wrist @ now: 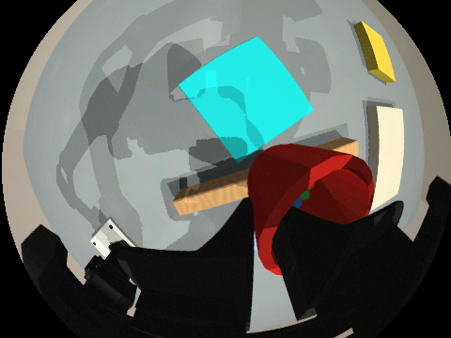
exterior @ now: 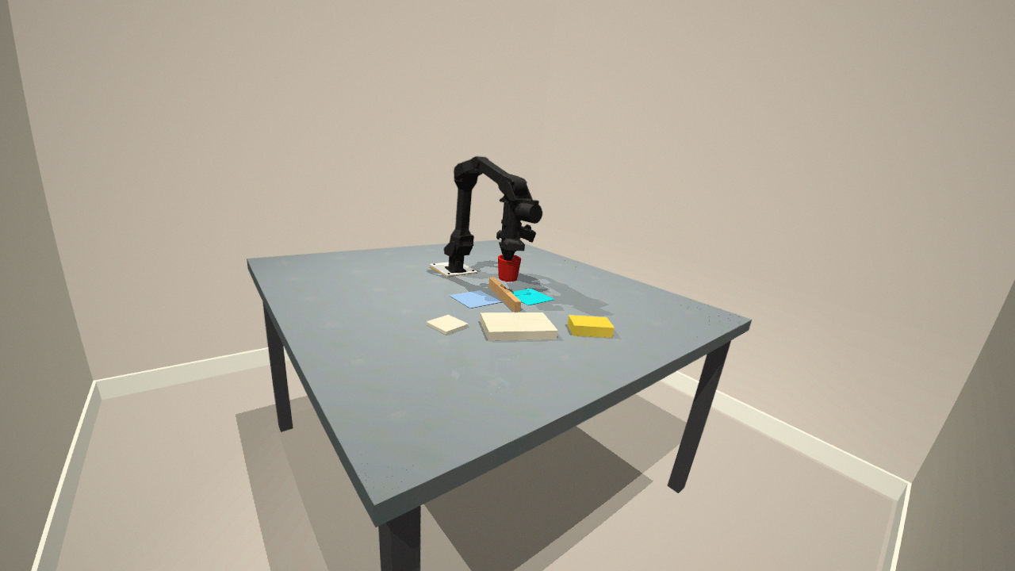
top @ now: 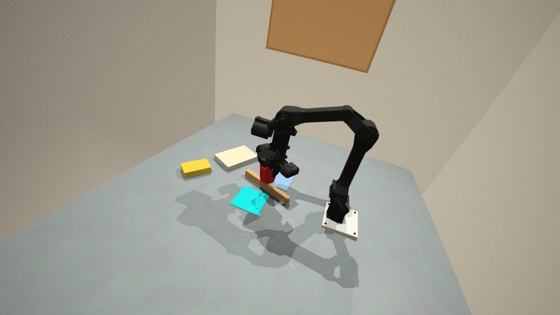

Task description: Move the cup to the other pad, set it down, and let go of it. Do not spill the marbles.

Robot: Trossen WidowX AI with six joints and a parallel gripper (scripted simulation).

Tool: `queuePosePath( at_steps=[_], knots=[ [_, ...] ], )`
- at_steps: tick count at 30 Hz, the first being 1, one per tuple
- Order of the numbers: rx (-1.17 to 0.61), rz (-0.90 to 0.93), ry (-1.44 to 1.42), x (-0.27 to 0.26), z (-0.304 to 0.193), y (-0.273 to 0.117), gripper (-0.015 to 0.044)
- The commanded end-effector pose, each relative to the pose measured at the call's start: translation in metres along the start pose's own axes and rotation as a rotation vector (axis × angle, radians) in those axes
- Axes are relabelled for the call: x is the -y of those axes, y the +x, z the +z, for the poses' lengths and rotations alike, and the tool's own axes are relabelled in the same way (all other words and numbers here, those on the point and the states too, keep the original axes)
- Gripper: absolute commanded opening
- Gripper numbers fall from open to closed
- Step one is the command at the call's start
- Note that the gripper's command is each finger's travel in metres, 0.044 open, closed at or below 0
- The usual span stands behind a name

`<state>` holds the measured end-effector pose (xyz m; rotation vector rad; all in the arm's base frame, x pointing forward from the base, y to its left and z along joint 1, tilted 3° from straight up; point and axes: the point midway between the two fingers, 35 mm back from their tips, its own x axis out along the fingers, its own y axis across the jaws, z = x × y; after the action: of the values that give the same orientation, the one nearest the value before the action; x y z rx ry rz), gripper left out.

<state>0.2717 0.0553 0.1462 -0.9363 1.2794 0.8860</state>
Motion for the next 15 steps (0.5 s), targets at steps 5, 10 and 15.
queuePosePath(
  at_steps=[5, 10, 15],
  knots=[
    [-0.006, 0.003, 0.003, -0.002, 0.016, 0.001, 0.0],
    [-0.005, 0.003, 0.003, -0.004, 0.027, 0.0, 0.0],
    [-0.004, 0.004, 0.003, -0.006, 0.038, 0.0, 0.0]
  ],
)
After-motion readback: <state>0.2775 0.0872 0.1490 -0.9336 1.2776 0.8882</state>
